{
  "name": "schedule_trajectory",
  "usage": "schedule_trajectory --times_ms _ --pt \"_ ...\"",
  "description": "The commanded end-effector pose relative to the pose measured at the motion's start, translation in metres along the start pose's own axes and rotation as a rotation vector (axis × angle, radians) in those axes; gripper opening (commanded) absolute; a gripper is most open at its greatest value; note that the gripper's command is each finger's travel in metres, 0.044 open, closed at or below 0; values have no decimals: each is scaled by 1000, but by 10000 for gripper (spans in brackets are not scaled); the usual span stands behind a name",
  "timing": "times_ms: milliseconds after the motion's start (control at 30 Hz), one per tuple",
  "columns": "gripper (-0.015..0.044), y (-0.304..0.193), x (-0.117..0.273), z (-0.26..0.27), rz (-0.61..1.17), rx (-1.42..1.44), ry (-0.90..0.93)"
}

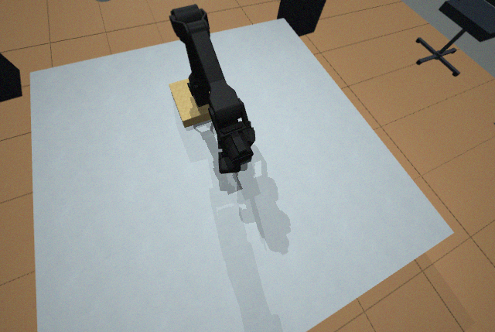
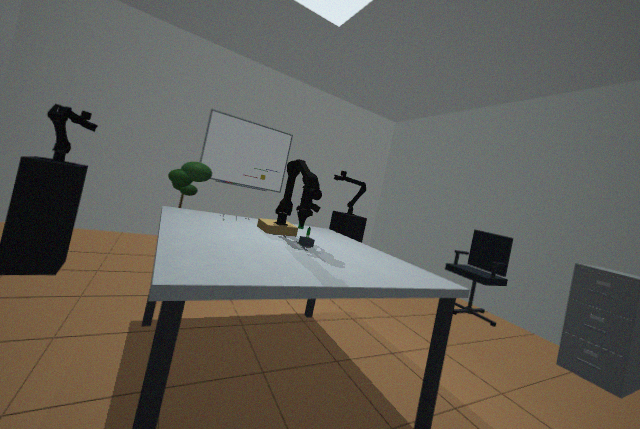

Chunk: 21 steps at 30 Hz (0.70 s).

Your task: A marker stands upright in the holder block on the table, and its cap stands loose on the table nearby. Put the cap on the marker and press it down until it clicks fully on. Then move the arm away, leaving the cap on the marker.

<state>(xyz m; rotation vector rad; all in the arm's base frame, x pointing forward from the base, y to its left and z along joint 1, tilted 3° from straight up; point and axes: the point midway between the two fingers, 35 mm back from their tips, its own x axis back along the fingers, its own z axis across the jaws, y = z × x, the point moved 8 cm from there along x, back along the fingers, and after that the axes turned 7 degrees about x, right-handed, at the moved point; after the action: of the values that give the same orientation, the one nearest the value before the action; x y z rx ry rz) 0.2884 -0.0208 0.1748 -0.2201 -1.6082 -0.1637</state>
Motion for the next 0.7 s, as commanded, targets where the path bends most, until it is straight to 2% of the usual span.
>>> schedule_trajectory --times_ms 0,667 --pt "0 12 9 4 0 -5 -5" --pt "0 56 31 22 -4 -6 -4"
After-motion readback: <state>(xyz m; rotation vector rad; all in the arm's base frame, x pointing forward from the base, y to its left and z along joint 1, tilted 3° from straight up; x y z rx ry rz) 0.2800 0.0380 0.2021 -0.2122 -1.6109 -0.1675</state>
